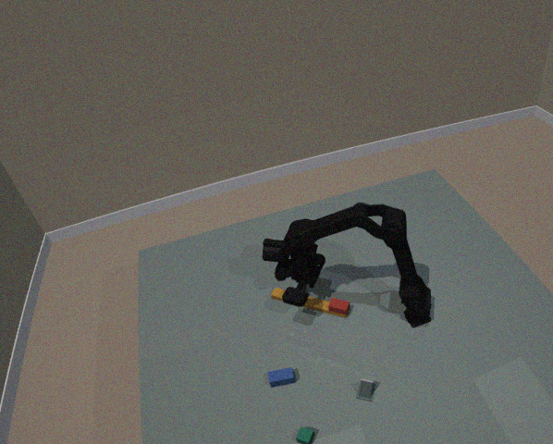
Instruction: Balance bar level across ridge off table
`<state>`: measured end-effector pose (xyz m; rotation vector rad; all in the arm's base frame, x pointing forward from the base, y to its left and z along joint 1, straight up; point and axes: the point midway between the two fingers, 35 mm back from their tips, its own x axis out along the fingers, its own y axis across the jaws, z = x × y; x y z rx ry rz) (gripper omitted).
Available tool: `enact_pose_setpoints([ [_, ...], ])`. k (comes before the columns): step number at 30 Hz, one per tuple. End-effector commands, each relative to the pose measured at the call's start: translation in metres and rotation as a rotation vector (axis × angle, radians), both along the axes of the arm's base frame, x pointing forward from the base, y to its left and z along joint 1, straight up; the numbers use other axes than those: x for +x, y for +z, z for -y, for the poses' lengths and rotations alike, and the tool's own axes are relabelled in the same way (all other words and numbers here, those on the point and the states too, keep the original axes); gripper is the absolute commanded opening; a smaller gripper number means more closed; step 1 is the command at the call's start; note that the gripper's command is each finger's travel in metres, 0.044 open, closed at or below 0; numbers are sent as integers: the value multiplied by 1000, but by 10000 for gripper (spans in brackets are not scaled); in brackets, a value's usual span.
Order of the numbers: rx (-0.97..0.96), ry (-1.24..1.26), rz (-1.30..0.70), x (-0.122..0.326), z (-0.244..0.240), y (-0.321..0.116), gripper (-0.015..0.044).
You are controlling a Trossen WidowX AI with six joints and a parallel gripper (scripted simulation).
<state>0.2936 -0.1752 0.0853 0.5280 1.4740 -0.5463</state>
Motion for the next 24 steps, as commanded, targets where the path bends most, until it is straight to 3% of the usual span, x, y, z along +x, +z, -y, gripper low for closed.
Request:
enact_pose_setpoints([
  [1, 3, 0, 7, 0, -1, -9, 315],
  [24, 3, 0, 6, 1, -1, -35, 315],
])
